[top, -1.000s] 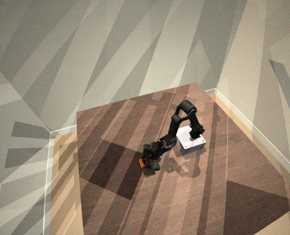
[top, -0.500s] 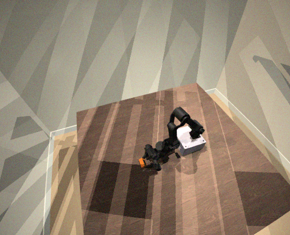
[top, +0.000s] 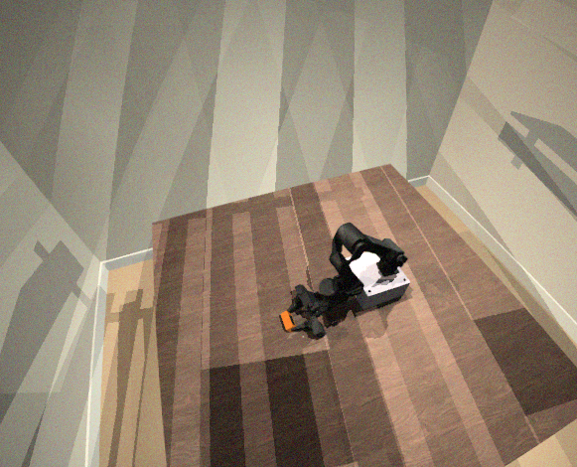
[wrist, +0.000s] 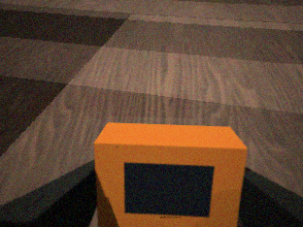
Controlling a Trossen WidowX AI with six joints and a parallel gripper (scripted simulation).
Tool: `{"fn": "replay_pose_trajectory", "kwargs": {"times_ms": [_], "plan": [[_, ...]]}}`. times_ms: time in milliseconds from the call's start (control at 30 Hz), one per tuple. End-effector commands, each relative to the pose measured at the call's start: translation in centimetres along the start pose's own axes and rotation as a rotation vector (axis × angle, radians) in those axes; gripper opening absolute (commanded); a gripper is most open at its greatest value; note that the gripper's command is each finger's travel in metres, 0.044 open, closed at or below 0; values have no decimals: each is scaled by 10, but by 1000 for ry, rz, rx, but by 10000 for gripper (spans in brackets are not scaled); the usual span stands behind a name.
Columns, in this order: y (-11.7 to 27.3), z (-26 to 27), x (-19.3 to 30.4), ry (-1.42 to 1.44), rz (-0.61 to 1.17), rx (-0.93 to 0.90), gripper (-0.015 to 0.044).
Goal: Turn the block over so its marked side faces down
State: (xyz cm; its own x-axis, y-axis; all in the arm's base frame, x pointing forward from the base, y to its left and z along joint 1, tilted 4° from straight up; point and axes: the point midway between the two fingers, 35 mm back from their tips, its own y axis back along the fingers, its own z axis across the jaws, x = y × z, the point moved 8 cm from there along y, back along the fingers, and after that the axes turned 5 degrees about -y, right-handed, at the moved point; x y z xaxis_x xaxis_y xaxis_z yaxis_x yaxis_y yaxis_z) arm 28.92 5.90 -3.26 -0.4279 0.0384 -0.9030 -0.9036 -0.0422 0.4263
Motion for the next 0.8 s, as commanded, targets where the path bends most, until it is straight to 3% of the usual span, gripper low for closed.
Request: {"fn": "replay_pose_trajectory", "kwargs": {"times_ms": [0, 333, 767], "plan": [[1, -1, 1, 5, 0, 4, 0], [1, -1, 1, 5, 0, 4, 0], [1, -1, 1, 5, 0, 4, 341]]}}
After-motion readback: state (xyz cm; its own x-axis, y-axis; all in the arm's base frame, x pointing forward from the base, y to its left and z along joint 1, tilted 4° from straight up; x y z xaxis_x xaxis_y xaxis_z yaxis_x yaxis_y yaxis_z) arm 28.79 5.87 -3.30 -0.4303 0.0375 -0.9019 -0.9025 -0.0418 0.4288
